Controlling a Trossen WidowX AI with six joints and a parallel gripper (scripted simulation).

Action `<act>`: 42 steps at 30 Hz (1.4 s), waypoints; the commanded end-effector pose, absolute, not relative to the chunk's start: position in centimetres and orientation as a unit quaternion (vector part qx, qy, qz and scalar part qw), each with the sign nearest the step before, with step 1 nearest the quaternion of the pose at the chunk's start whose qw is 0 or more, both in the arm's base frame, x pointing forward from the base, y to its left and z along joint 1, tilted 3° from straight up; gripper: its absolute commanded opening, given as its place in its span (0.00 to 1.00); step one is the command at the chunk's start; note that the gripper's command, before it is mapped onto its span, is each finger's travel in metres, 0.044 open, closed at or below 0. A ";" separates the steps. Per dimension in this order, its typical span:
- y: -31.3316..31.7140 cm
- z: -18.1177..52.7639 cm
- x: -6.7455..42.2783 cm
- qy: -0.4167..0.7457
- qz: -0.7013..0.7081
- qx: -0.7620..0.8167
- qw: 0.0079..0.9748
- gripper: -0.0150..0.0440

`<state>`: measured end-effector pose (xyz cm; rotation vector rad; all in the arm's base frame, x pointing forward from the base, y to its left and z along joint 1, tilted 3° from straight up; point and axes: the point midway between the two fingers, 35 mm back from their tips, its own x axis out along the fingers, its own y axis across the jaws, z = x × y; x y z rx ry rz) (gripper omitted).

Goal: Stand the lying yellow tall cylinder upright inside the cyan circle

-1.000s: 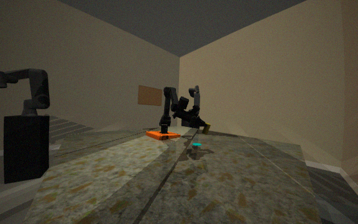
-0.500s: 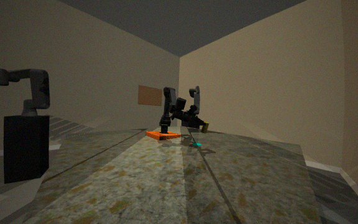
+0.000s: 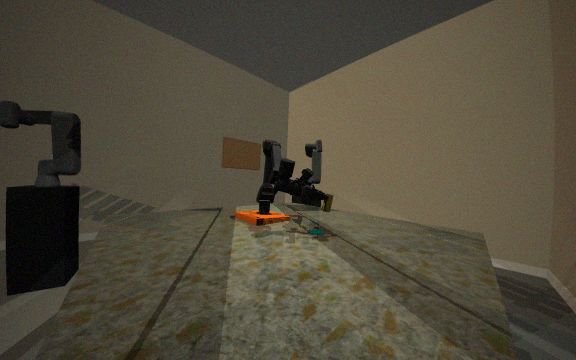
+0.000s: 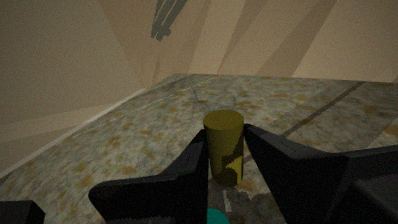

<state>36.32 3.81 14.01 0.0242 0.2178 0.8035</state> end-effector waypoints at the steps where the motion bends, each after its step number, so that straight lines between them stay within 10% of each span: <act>1: 3.8 14.0 35.7 0.097 0.396 0.014 0.913 0.43; 42: 4.0 14.6 30.9 0.026 0.437 0.000 0.899 0.43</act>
